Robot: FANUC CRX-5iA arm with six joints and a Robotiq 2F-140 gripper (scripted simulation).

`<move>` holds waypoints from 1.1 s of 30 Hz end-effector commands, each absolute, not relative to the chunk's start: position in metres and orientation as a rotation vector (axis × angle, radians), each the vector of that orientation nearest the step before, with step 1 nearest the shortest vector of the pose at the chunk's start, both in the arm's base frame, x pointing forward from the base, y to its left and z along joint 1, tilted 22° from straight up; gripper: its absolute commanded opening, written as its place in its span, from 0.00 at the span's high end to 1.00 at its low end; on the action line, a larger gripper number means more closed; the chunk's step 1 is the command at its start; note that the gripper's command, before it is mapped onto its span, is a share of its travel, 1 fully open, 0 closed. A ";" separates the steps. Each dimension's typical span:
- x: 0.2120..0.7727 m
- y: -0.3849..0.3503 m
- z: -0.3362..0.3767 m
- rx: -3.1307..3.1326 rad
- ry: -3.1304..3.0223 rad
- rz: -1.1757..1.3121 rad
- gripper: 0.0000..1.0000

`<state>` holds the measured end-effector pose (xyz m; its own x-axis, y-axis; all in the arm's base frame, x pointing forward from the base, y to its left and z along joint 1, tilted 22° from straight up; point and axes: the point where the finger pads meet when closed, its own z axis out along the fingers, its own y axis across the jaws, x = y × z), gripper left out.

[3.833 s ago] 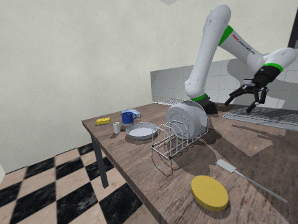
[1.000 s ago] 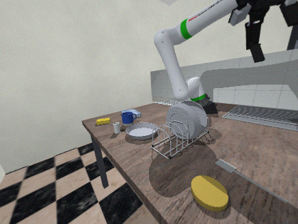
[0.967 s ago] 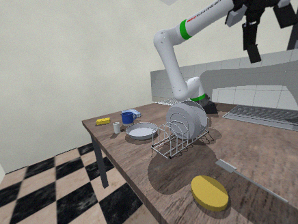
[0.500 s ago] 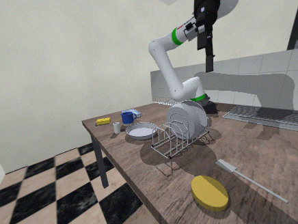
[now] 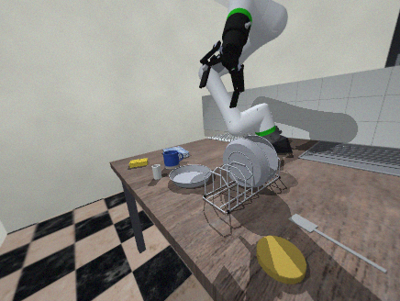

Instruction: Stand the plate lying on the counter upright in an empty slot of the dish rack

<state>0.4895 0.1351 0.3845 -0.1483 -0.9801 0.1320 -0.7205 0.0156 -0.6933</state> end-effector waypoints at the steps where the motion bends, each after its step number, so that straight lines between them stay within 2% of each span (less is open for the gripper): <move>1: 0.492 0.090 0.394 -1.642 1.968 -0.946 0.00; 2: 0.490 0.055 0.399 -1.586 2.001 -0.968 0.00; 16: 0.444 -0.101 0.417 -1.161 2.194 -1.120 0.00; 18: 0.444 -0.101 0.417 -1.161 2.194 -1.120 0.00; 19: 0.433 -0.129 0.420 -1.119 2.208 -1.135 0.00; 23: 0.456 -0.091 0.354 -1.380 2.152 -1.098 0.00; 33: 0.468 -0.043 0.252 -1.737 2.043 -1.009 0.00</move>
<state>0.4562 -0.0626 0.2959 -0.3282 -0.9256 0.1885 -0.7057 0.1076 -0.7003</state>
